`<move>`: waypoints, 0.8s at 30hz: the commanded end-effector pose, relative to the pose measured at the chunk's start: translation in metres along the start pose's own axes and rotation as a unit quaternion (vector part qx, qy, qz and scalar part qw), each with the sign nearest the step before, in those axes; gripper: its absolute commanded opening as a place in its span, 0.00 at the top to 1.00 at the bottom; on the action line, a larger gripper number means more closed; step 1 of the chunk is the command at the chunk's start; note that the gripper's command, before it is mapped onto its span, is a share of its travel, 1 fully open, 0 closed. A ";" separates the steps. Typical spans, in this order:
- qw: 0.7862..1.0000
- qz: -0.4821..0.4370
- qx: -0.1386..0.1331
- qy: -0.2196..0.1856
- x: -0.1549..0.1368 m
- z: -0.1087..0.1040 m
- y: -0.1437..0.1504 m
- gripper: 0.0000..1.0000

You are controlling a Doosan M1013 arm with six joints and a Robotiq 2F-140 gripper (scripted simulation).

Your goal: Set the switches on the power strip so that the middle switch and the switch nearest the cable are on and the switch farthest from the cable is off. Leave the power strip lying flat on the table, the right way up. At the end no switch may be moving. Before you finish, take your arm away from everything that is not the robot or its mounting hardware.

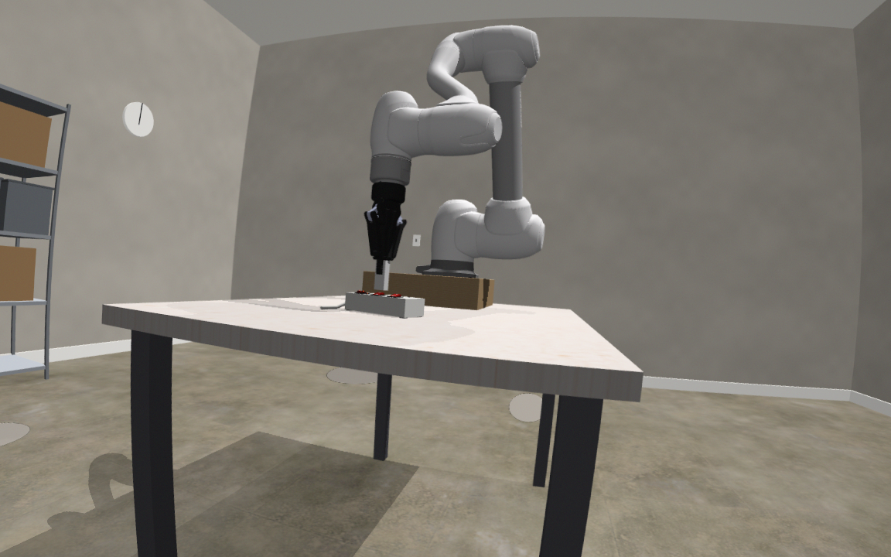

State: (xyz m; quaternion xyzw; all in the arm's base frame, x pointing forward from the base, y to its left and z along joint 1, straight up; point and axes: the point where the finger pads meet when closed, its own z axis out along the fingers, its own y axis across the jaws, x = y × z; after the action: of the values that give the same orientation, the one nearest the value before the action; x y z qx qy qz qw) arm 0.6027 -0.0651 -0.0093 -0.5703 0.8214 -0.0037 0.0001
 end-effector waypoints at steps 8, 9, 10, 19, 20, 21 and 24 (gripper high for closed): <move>1.000 0.000 0.000 0.000 0.000 0.000 0.000 1.00; 1.000 0.000 0.000 0.000 0.000 0.000 0.000 1.00; 1.000 0.000 0.000 0.000 0.000 0.001 0.000 1.00; 1.000 0.000 0.000 0.000 0.000 0.004 0.000 1.00; 1.000 0.000 0.000 0.000 0.000 0.004 0.000 1.00; 1.000 0.000 0.000 0.000 0.000 0.004 0.000 1.00; 1.000 0.000 0.000 0.000 0.000 0.006 0.000 1.00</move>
State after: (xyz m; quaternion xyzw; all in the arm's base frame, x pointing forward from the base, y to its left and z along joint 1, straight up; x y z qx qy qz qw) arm 0.6027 -0.0651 -0.0140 -0.5703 0.8214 -0.0036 0.0001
